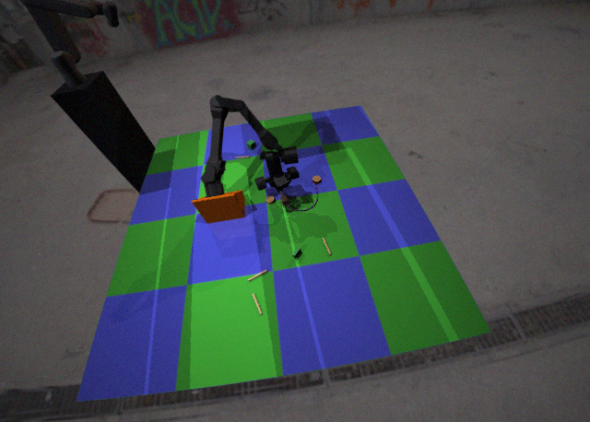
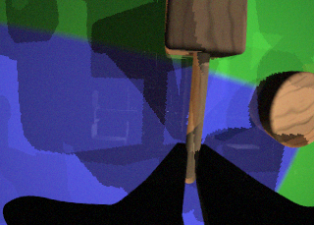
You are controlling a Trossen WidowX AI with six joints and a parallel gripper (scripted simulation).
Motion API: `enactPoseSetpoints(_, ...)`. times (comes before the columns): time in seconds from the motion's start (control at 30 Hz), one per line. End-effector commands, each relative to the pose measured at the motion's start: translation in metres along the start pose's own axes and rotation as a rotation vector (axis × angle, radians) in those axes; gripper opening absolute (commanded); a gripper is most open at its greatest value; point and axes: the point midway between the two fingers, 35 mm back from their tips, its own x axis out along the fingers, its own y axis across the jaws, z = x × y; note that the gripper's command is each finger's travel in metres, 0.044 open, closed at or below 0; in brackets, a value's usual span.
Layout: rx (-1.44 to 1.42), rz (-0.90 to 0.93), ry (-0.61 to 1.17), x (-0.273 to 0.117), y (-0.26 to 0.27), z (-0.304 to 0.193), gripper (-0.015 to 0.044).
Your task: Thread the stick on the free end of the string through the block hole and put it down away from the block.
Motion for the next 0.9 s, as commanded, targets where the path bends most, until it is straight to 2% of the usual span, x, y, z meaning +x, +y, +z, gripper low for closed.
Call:
enactPoseSetpoints(0.0,-0.003,0.0,0.003,-0.001,0.0,-0.006,0.0)
enactPoseSetpoints(0.87,-0.129,-0.008,0.003,-0.005,0.002,-0.033,0.0)
